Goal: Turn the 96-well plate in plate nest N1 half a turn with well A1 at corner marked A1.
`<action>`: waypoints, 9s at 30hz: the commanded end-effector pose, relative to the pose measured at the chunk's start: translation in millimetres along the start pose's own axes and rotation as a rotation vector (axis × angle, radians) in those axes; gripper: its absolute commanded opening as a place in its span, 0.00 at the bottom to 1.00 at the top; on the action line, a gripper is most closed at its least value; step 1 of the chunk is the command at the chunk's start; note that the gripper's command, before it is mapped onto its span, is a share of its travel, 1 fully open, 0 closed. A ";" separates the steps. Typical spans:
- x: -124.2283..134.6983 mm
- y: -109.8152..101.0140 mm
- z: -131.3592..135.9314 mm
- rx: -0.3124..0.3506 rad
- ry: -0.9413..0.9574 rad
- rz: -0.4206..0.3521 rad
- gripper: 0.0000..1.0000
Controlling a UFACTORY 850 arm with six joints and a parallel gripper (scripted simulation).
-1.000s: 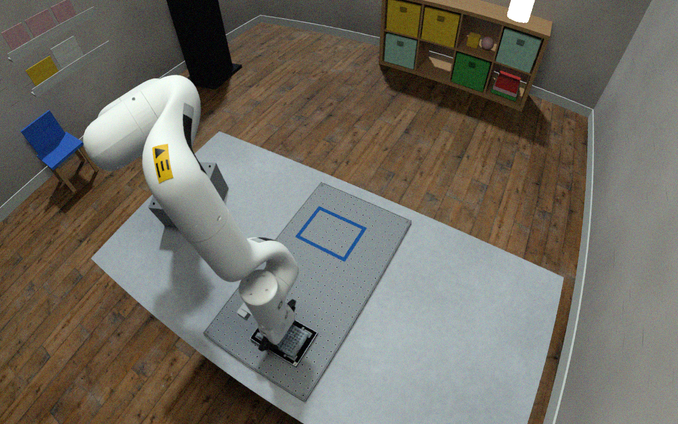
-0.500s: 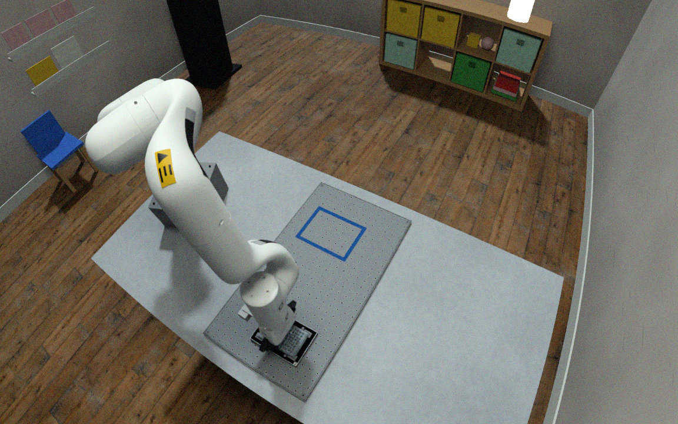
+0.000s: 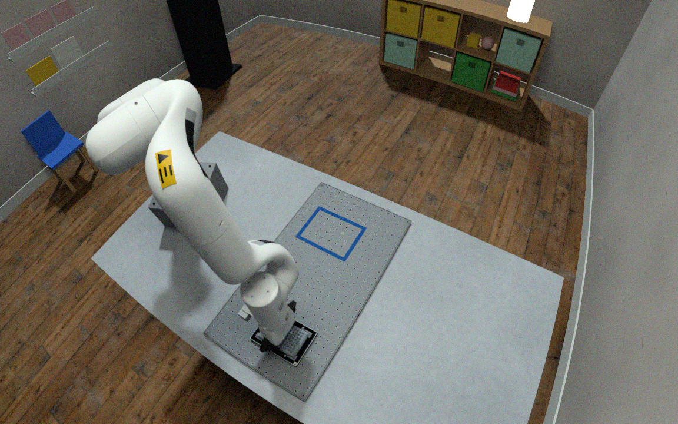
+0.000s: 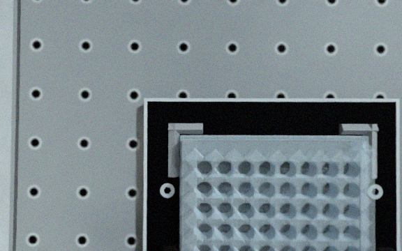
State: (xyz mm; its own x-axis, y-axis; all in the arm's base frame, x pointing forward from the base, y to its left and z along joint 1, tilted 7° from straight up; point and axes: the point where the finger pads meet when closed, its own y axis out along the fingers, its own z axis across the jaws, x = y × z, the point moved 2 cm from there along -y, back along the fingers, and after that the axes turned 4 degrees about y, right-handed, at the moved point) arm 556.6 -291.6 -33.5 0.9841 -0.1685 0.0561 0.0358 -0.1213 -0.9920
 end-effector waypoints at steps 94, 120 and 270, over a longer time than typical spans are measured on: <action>1.0 -21.5 -0.3 -0.001 0.000 -0.002 0.00; 1.0 -58.2 -0.3 -0.001 0.000 -0.002 0.00; -80.0 -70.7 340.6 0.001 0.017 -0.002 0.00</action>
State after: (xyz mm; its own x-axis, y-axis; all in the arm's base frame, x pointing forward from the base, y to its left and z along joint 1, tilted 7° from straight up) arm 534.3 51.0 -5.3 0.9811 -0.1848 0.0566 0.0346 -0.1202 -0.9921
